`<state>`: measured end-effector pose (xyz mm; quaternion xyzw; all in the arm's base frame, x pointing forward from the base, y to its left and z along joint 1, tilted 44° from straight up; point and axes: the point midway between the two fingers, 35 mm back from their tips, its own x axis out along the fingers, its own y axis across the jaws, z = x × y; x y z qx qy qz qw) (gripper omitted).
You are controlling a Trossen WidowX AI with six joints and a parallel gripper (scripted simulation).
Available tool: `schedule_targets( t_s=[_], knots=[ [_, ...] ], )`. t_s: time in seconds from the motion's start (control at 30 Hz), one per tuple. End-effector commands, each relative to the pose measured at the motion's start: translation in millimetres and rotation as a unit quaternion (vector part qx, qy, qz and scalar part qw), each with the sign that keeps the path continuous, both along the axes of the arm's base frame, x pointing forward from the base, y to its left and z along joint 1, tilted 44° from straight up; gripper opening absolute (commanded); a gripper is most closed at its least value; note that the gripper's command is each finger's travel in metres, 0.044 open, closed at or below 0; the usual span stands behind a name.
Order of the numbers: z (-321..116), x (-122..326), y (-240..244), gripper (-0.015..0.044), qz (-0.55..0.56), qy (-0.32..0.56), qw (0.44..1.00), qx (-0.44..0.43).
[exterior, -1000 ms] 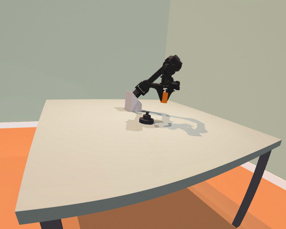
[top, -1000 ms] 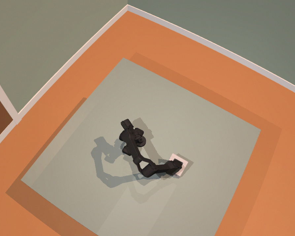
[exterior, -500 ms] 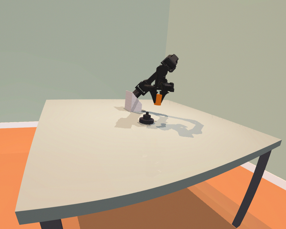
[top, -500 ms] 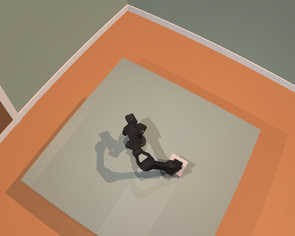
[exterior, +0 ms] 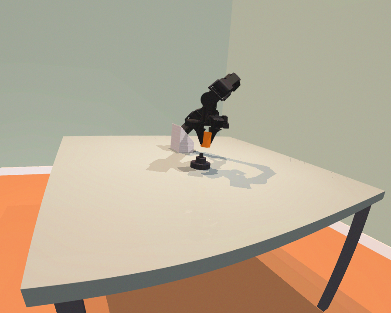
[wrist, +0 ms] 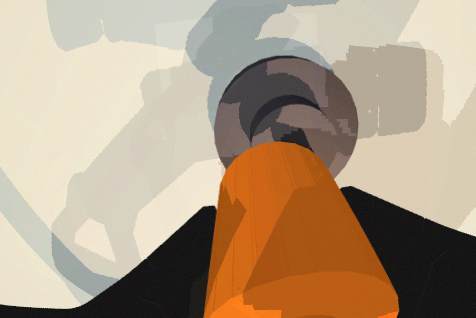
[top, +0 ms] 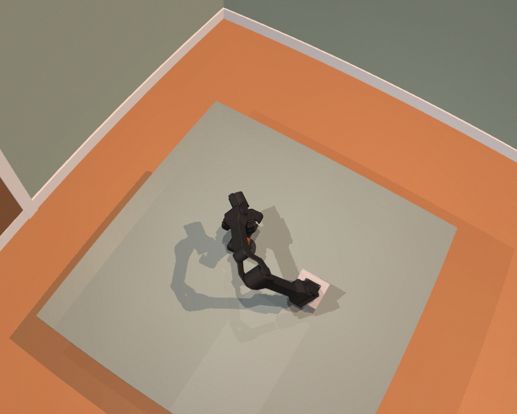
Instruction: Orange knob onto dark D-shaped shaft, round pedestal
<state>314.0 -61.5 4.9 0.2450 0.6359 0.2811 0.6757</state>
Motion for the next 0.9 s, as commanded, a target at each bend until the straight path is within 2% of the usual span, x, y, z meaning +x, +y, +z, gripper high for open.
schedule_targets(
  t_s=[0.0,0.43,0.87],
  knots=[
    [-11,-1,-7,0.0000,-0.001,-0.001,1.000,-0.001],
    [-31,0,10,0.0000,-0.001,-0.001,1.000,0.000],
    [-31,1,9,0.0000,0.002,-0.004,1.000,0.000]
  ],
)
